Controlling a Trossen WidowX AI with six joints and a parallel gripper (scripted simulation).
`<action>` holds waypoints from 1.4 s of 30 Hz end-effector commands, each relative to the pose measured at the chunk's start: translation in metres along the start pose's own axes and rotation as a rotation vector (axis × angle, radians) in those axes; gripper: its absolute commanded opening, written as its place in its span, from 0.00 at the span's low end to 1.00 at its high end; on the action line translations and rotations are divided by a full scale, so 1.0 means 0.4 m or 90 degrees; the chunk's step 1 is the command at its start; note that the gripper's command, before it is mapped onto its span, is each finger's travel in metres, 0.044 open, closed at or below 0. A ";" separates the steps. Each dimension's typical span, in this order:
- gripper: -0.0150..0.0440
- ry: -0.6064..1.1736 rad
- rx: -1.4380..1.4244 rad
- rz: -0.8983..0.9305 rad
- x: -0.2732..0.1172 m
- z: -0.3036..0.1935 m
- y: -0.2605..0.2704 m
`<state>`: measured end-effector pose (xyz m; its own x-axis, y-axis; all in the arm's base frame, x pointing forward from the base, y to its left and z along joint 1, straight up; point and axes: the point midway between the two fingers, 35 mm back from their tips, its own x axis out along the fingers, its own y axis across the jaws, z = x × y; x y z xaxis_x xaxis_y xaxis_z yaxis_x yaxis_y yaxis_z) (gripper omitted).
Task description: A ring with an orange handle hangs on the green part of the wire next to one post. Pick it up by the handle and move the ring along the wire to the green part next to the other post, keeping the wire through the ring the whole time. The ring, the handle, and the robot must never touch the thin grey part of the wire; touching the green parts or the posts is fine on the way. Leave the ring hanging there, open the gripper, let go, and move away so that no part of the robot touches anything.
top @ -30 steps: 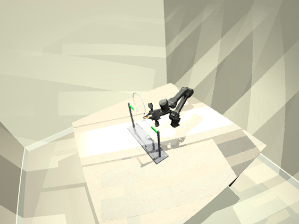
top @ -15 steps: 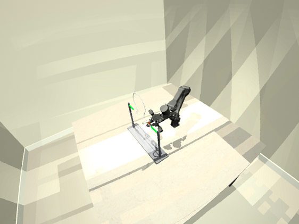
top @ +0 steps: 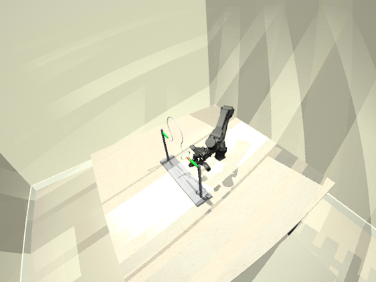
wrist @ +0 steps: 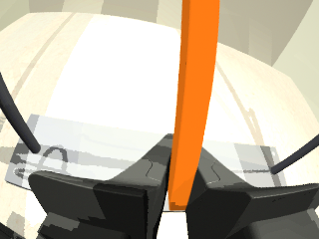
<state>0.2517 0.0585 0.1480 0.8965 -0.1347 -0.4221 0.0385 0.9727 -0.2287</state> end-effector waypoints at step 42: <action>0.00 0.007 0.116 0.049 -0.030 0.024 0.171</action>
<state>0.2479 0.1252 0.1453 0.8943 -0.0552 -0.4441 0.0455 0.9984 -0.0325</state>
